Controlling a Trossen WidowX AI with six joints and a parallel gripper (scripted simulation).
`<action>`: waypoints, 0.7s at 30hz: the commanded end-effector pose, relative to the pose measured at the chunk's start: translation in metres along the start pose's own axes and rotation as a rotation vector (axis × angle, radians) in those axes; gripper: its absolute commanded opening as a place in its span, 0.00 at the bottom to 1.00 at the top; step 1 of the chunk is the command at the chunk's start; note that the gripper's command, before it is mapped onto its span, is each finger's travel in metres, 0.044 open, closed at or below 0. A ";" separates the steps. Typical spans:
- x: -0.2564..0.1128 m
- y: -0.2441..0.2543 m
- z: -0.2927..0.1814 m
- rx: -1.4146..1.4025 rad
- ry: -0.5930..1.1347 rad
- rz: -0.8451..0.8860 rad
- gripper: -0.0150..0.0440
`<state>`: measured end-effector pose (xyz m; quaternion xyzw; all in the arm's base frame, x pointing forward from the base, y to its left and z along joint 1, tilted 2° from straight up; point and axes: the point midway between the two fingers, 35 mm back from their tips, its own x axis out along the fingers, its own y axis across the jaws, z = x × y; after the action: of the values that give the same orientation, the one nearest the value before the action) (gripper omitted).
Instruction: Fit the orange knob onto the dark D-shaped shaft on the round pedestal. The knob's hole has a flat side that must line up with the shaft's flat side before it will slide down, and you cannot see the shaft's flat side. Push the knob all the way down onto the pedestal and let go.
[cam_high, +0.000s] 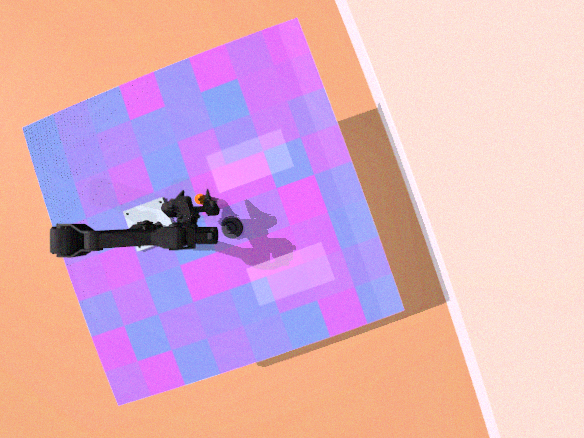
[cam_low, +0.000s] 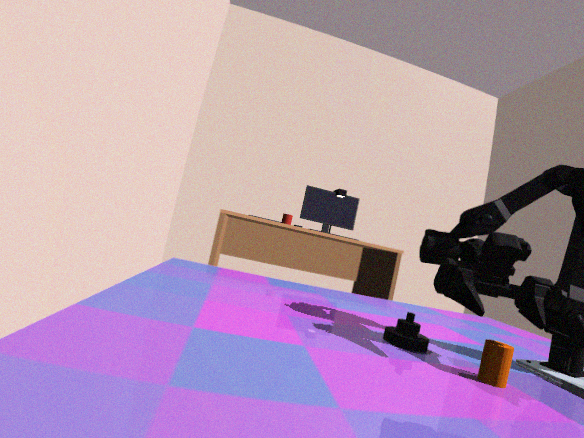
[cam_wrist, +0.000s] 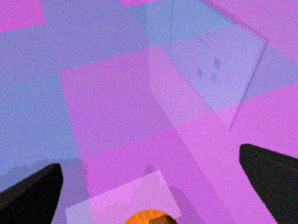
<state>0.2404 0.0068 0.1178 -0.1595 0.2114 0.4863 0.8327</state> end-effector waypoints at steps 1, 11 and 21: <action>-0.010 0.004 0.017 0.002 0.000 0.003 1.00; -0.001 0.013 0.014 0.069 0.537 0.149 1.00; -0.021 0.004 0.037 -0.002 1.026 0.000 1.00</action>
<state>0.2357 0.0147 0.1570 -0.3665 0.5748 0.3689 0.6318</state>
